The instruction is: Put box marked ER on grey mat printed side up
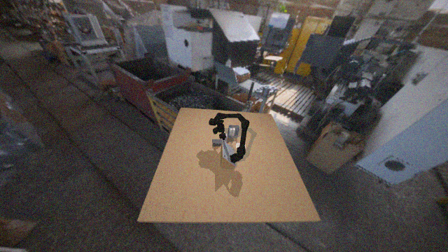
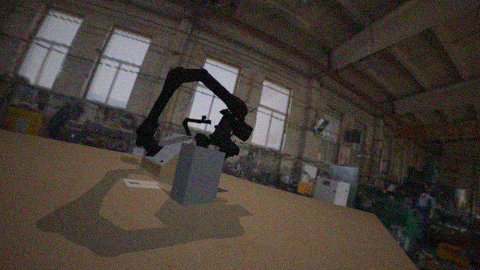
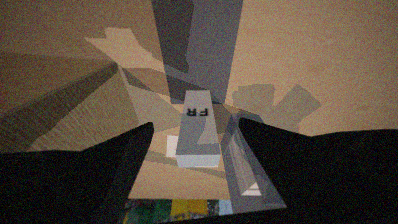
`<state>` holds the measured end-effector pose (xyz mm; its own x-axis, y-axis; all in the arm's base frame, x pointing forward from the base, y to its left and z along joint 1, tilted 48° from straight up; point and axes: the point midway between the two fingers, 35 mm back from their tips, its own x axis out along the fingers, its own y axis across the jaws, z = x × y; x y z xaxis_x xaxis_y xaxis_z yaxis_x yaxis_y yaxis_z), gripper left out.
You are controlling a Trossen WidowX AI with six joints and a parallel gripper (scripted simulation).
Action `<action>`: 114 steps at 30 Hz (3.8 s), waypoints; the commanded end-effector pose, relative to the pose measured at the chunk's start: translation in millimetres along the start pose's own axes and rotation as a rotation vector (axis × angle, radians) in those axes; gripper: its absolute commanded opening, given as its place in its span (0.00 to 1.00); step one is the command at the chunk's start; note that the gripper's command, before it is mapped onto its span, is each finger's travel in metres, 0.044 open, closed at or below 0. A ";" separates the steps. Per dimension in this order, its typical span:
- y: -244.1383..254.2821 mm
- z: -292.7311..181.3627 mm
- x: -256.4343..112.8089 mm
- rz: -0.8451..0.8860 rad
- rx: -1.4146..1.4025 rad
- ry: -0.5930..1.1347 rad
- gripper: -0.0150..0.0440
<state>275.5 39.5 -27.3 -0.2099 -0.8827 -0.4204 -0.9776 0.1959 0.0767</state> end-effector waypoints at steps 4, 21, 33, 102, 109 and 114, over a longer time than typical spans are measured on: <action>0.7 5.0 -12.1 -0.011 -0.012 -0.011 1.00; 4.7 14.8 -37.8 -0.038 -0.042 -0.029 1.00; 7.1 14.8 -51.3 -0.059 -0.051 -0.050 1.00; 3.3 -38.9 -17.9 -0.082 -0.007 -0.306 0.66; 3.1 -36.6 -9.4 -0.082 -0.007 -0.305 0.66; 2.9 -36.6 -12.2 -0.081 -0.003 -0.309 0.64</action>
<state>274.6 34.9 10.9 -0.1180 -0.7236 -0.6800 -0.9911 0.1287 0.0350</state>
